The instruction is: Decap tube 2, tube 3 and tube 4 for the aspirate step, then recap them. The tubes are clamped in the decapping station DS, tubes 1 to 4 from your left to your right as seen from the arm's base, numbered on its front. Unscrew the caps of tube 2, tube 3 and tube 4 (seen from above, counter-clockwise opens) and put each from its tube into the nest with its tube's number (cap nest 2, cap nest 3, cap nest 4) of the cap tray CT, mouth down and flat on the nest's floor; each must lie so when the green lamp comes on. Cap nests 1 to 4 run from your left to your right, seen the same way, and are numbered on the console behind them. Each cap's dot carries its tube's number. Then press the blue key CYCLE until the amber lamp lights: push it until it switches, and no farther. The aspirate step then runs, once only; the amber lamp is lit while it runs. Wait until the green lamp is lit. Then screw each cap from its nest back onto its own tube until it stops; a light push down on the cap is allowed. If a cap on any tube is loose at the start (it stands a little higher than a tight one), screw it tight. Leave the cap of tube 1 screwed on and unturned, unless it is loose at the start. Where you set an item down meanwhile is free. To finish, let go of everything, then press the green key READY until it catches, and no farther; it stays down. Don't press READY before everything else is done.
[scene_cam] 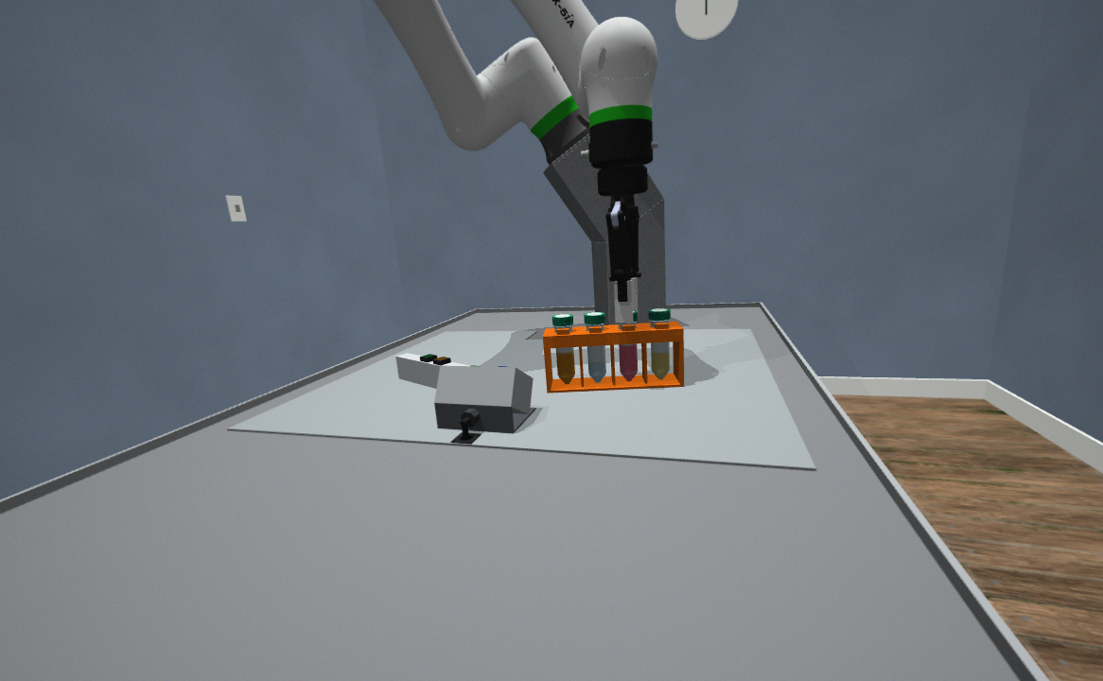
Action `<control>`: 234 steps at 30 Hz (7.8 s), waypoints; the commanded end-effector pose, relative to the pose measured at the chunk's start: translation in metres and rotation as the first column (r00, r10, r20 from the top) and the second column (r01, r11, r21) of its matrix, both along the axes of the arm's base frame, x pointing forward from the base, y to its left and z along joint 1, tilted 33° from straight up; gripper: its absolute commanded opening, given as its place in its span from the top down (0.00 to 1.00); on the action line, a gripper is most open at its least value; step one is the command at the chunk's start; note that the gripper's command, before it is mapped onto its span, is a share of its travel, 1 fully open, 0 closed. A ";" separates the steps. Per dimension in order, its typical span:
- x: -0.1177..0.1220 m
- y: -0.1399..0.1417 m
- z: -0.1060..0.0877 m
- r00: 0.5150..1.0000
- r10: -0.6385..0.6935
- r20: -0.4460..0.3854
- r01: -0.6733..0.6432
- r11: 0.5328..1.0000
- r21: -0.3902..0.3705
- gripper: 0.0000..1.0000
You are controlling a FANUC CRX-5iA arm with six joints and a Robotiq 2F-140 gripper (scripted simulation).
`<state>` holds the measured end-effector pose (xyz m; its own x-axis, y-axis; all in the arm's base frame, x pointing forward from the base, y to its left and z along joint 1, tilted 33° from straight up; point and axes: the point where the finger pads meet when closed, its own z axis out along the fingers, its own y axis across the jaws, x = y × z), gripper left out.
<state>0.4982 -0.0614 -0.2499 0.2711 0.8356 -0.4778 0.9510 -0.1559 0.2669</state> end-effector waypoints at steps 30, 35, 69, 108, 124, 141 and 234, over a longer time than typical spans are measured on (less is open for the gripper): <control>0.000 0.000 0.001 0.689 0.583 -0.431 -0.630 0.776 0.042 0.65; 0.000 0.000 0.001 0.689 0.583 -0.431 -0.630 0.776 0.042 0.65; 0.000 0.000 0.000 0.974 -0.200 0.103 0.196 0.980 0.046 1.00; 0.000 0.001 0.001 0.689 0.583 -0.431 -0.630 0.776 0.042 1.00; 0.000 0.001 0.001 0.689 0.583 -0.431 -0.630 0.776 0.042 0.65; 0.000 0.001 0.001 0.986 0.133 -0.105 -0.135 0.991 -0.012 0.65; 0.000 0.001 0.001 0.998 0.050 -0.049 -0.050 0.999 -0.005 0.65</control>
